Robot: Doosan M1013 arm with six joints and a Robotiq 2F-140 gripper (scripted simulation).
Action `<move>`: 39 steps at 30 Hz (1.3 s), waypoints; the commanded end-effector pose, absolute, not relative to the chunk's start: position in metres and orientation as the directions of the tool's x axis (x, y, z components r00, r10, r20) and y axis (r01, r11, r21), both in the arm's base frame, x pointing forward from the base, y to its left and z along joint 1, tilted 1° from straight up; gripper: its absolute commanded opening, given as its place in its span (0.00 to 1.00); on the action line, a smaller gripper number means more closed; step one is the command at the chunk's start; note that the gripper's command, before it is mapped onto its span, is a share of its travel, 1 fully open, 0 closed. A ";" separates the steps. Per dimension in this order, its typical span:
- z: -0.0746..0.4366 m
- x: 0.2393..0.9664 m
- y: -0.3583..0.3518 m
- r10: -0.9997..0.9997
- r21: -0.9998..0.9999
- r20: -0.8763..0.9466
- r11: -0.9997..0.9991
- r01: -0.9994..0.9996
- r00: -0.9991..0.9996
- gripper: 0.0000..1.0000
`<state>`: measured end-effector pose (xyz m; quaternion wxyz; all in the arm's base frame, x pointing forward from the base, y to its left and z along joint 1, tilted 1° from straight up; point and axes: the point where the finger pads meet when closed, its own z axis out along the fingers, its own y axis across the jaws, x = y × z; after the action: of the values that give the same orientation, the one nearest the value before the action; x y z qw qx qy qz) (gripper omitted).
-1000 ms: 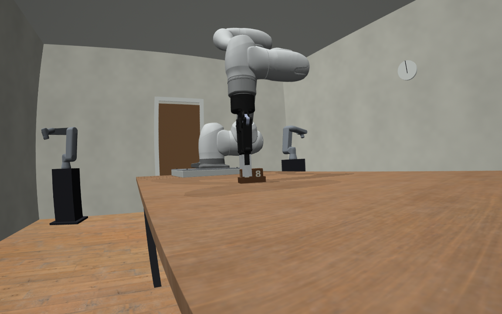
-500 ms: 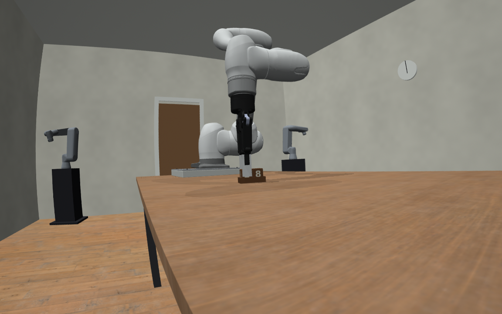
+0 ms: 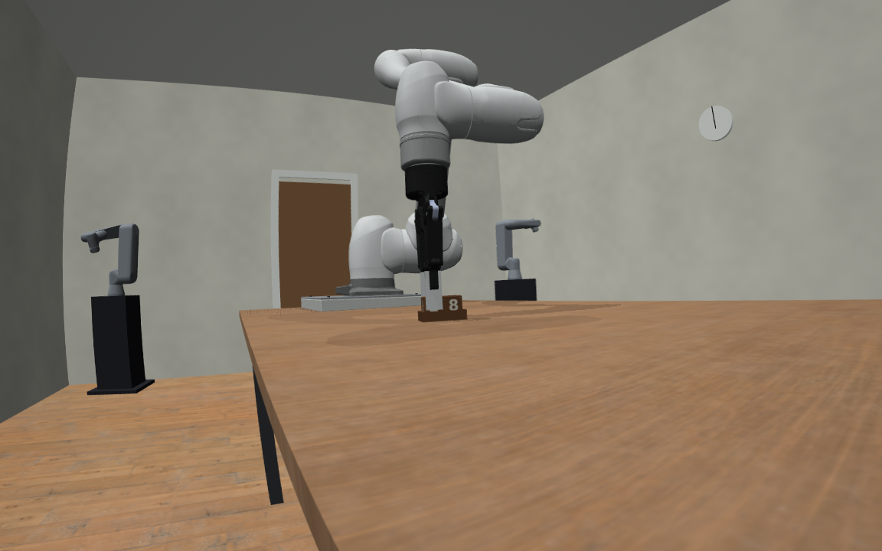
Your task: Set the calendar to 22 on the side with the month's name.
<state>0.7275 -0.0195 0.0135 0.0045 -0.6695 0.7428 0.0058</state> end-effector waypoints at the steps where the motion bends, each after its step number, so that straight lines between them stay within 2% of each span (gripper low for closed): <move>1: 0.014 0.727 -0.019 -0.995 0.003 -0.015 0.104 -0.995 -0.104 0.25; 8: 0.023 0.727 -0.020 -0.995 0.003 -0.015 0.104 -0.995 -0.104 0.25; 24: 0.110 0.728 -0.021 -0.995 0.003 -0.015 0.104 -0.995 -0.104 0.25; 39: 0.114 0.728 -0.021 -0.995 0.003 -0.015 0.099 -0.995 -0.099 0.25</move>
<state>0.7275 -0.0210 0.1133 0.0044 -0.6696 0.7427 0.0059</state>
